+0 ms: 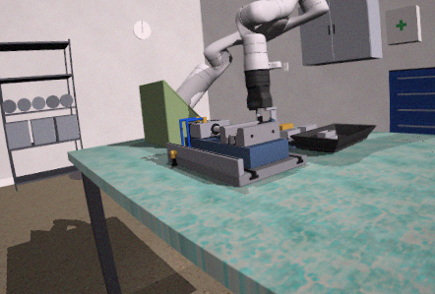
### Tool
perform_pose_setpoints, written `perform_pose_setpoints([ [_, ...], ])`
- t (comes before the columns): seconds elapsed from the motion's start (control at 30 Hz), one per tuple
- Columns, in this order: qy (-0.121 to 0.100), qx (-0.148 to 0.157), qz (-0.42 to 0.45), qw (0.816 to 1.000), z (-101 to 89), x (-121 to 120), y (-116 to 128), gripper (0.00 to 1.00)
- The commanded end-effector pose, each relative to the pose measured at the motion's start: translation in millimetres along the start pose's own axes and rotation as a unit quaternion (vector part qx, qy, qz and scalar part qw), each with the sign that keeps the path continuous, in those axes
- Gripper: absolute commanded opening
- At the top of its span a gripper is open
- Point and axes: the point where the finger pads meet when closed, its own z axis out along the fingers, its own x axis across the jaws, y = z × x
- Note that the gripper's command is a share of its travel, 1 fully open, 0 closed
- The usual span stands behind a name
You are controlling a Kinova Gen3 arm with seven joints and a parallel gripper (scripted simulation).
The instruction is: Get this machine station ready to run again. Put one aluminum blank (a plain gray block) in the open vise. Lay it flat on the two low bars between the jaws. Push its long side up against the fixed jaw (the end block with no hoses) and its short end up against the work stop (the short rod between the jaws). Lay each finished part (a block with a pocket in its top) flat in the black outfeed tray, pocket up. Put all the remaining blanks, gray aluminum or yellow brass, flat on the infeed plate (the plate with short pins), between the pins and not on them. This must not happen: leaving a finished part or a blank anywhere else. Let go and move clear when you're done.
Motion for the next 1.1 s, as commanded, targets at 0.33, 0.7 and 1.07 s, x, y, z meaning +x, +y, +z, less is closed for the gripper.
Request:
perform_pose_setpoints([
  [0.33, 0.001, -0.001, -0.004, 1.0, 4.2, 0.2, 0.7, 1.0],
  [0.7, 0.001, -0.001, -0.004, 1.0, 7.5, 0.1, 0.8, 1.0],
  [1.07, 0.001, -0.001, -0.004, 1.0, 10.6, 0.1, 0.8, 1.0],
])
